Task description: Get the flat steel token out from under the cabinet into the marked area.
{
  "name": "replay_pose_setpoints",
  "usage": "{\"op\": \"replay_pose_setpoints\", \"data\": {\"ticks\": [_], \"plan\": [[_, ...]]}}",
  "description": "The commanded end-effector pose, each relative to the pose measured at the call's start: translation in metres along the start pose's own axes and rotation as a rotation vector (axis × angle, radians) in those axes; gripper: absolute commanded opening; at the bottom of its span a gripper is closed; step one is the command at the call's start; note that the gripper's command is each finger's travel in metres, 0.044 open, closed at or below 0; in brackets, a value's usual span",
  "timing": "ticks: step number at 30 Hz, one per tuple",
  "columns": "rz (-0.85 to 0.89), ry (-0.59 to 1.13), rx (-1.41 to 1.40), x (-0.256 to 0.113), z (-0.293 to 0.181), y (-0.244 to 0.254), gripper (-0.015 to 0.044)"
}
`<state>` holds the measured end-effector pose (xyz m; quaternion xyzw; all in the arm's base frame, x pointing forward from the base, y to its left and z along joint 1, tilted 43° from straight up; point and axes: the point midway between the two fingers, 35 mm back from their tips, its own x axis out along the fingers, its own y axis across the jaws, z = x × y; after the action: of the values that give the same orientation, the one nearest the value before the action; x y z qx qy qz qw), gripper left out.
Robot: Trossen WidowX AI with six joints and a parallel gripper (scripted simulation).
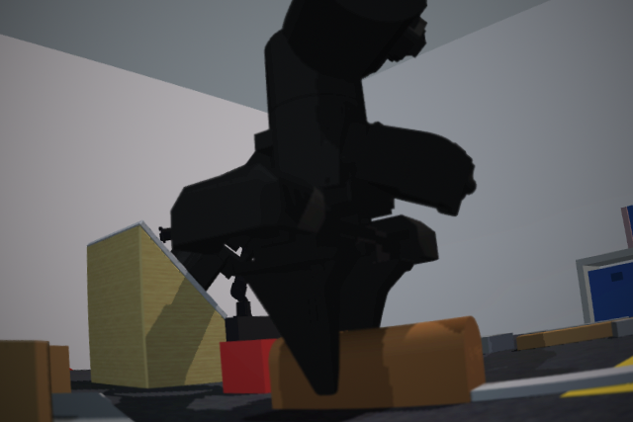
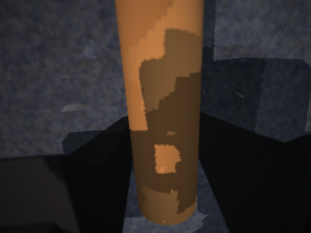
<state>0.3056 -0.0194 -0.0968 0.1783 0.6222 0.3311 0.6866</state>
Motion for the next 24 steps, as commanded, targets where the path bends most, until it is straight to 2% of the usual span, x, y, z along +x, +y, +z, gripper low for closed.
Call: {"op": "replay_pose_setpoints", "data": {"ticks": [1, 24], "plan": [[0.002, 0.005, 0.004, 0.001, -0.010, 0.000, 0.0000], [0.001, 0.007, 0.006, 0.001, -0.043, -0.002, 0.0000]]}}
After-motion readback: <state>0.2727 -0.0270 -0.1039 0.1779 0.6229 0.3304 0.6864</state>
